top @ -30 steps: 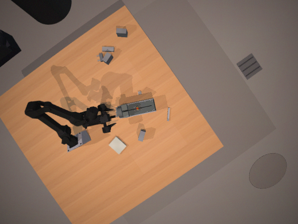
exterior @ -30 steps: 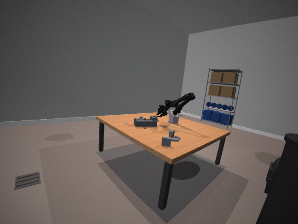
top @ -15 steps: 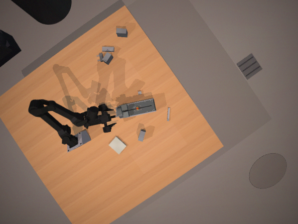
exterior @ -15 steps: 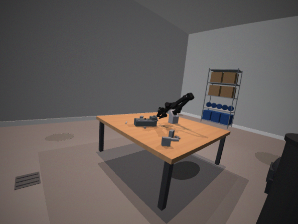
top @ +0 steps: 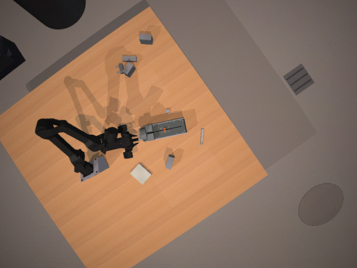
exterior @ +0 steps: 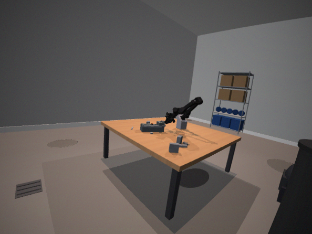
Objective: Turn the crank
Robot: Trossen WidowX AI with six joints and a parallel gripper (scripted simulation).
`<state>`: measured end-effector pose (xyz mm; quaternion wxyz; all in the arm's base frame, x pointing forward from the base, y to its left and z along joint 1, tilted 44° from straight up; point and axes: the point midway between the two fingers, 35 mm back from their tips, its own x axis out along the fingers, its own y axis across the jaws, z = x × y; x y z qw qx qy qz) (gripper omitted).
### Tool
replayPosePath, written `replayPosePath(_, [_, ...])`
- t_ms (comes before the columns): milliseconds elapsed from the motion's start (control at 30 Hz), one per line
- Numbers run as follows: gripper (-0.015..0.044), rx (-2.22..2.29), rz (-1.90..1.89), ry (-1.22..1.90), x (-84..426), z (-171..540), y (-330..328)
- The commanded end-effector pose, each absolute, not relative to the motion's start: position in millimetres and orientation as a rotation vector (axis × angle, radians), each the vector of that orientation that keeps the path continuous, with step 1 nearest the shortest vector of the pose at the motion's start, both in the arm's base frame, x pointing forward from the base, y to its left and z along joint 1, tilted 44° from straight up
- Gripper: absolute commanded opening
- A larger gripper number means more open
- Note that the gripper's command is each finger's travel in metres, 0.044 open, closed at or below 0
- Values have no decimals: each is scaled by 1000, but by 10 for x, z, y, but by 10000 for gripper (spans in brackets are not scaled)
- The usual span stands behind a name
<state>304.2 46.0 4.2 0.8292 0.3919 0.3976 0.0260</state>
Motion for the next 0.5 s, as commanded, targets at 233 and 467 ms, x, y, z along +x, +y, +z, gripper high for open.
replayPosePath(233, [0, 834, 51, 842, 3044, 42, 457])
replayPosePath(467, [0, 835, 51, 842, 3043, 45, 461])
